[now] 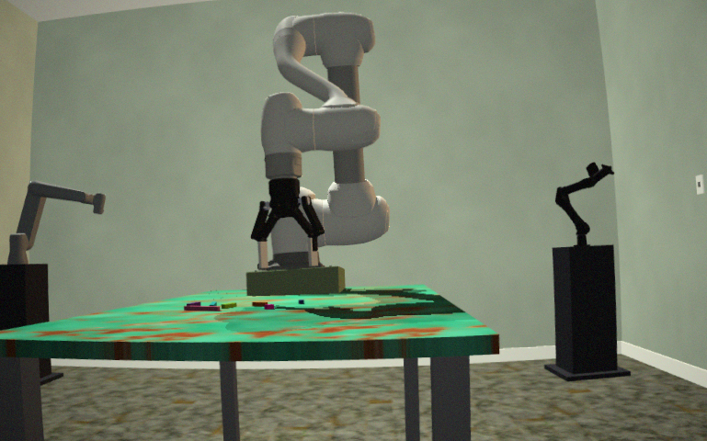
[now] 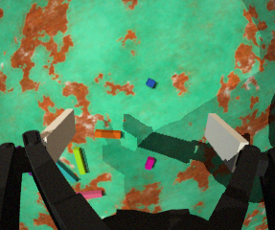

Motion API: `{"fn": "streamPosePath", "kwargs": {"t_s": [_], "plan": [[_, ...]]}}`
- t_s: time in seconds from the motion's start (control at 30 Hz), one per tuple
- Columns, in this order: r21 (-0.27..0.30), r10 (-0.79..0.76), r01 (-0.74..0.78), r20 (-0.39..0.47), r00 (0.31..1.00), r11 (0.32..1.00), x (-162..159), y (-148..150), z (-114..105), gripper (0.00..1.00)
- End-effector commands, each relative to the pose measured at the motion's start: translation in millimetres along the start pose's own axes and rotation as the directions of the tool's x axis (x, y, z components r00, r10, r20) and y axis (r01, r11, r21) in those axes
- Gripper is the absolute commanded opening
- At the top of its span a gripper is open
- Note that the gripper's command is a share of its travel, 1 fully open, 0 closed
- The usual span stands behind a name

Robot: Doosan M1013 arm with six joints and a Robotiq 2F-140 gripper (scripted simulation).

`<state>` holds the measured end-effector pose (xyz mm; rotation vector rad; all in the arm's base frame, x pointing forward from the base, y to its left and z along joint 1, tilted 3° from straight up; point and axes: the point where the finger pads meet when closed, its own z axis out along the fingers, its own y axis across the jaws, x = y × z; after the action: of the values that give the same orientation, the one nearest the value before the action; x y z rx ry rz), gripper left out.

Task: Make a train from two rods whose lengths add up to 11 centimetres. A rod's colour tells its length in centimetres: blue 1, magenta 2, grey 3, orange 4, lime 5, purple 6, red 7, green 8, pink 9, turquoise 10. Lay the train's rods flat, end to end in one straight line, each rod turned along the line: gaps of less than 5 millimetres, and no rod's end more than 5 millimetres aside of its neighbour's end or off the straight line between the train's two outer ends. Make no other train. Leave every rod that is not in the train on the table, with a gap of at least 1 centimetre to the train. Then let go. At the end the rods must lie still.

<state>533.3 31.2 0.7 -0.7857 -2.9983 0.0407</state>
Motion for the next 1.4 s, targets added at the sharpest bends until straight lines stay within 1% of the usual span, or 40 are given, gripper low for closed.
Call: {"fn": "streamPosePath", "kwargs": {"t_s": [0.0, 0.2, 0.3, 0.47, 0.5, 1.37], "plan": [[0.015, 0.166, -0.166, 0.011, 0.986, 0.986, 12.5, 7.5, -1.0, 1.0], [0.013, 0.322, -0.323, 0.013, 0.947, 0.946, 25.6, 14.4, -1.8, 1.0], [0.013, 0.35, -0.35, 0.013, 0.937, 0.937, 27.9, 15.6, -1.9, 1.0], [0.013, 0.354, -0.354, 0.013, 0.935, 0.935, 28.3, 15.8, -2.0, 1.0], [0.013, 0.354, -0.354, 0.013, 0.935, 0.935, 28.3, 15.8, -2.0, 0.15], [0.013, 0.354, -0.354, 0.013, 0.935, 0.935, 28.3, 15.8, -2.0, 0.15]]}}
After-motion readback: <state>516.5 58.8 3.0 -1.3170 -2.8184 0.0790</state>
